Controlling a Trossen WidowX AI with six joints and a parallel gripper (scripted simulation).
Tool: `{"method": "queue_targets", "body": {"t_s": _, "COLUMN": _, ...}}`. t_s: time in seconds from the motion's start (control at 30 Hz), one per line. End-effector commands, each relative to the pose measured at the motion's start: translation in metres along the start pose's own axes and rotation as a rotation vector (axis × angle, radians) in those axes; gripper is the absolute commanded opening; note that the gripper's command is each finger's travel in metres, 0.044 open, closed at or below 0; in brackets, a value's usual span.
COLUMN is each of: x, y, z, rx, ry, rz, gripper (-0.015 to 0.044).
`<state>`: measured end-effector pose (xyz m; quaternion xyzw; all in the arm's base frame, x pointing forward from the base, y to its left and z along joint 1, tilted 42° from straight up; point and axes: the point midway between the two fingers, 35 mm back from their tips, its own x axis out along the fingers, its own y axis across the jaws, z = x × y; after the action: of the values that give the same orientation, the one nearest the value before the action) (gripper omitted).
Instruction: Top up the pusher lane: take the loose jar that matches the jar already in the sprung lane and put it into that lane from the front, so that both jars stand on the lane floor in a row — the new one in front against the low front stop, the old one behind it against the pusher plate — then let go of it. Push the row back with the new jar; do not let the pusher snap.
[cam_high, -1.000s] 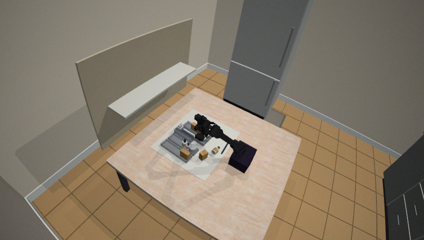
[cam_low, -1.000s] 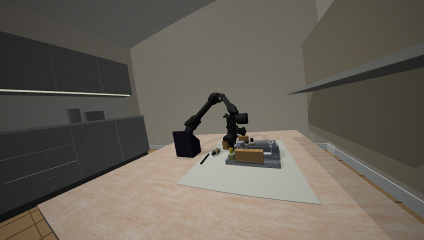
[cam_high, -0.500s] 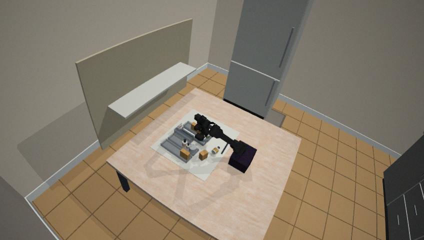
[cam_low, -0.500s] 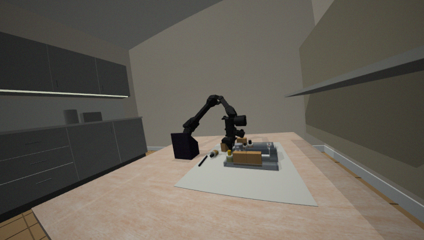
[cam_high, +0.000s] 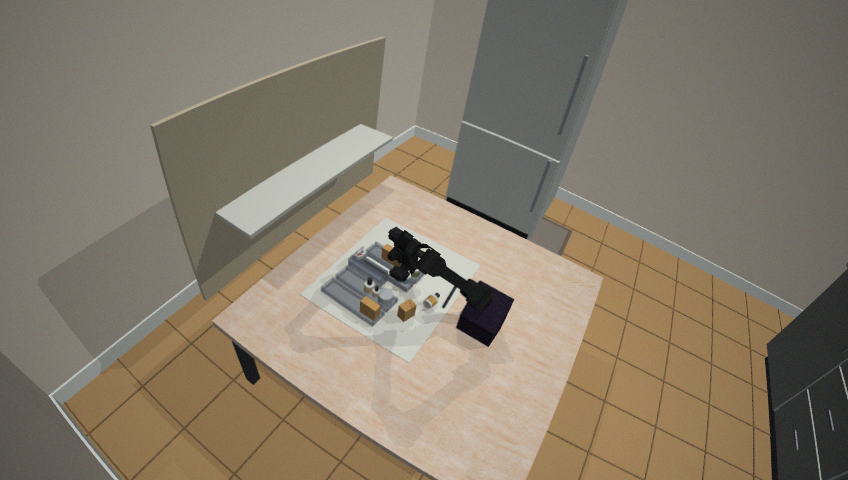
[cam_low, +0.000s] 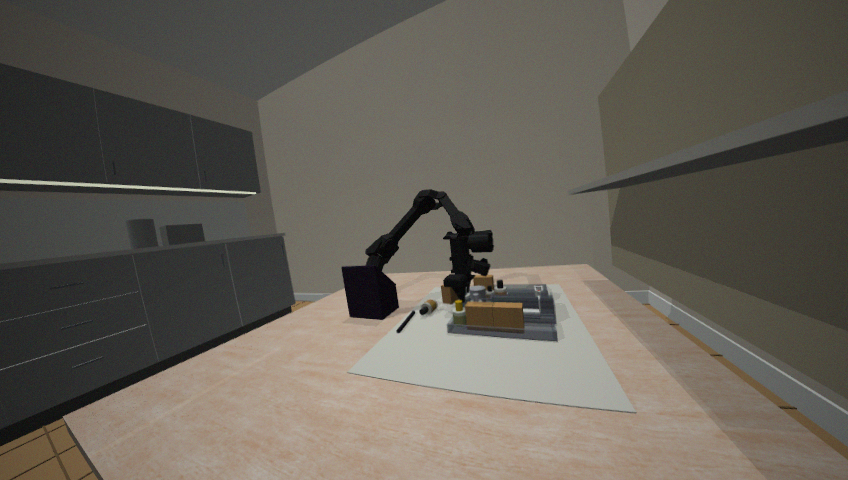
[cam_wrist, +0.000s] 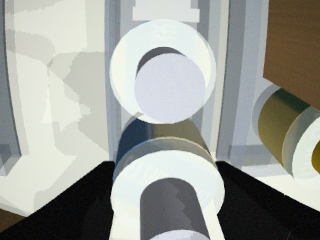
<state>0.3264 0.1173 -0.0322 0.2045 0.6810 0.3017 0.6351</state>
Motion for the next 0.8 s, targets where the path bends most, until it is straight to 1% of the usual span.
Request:
{"method": "queue_targets", "body": {"t_s": 0.0, "x": -0.0019, "y": 0.0004, "z": 0.0055, "rx": -0.013, "ry": -0.018, "rz": 0.001, "gripper": 0.0}}
{"method": "queue_targets", "body": {"t_s": 0.77, "x": -0.002, "y": 0.0004, "z": 0.0075, "rx": -0.013, "ry": -0.018, "rz": 0.001, "gripper": 0.0}}
